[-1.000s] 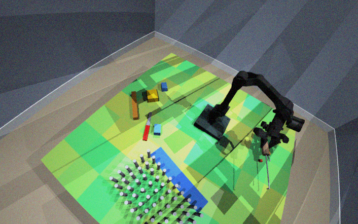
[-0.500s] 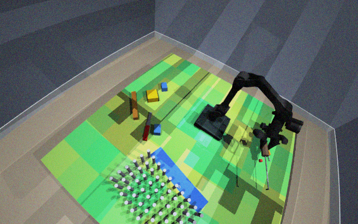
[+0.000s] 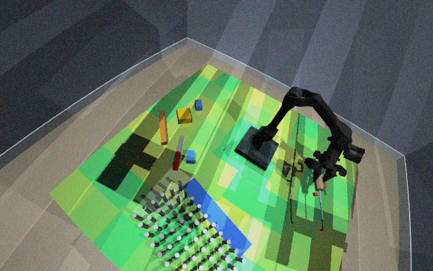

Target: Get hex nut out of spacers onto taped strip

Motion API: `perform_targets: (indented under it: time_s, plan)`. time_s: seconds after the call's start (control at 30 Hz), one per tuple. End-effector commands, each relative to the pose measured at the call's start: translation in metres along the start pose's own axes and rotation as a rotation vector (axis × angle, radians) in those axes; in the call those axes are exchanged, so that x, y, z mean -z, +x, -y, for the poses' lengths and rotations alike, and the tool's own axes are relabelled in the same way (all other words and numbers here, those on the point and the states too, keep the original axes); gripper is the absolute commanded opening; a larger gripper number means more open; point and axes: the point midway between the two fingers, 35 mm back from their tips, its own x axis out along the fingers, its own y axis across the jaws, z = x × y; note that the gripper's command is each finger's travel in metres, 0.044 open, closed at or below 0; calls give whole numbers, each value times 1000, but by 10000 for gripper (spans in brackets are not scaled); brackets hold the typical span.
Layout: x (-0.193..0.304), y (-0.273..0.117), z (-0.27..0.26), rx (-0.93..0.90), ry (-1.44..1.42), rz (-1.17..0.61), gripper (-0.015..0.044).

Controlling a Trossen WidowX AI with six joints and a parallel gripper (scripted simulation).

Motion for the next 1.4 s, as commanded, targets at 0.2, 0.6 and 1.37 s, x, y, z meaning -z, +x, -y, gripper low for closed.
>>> perform_targets:
  time_s: [0.2,0.6,1.37]
  plan:
    - [-3,8,2,-1,6,-10,0]
    - [-8,18,4,-1,6,-10,0]
    - [-19,36,6,-1,6,-10,0]
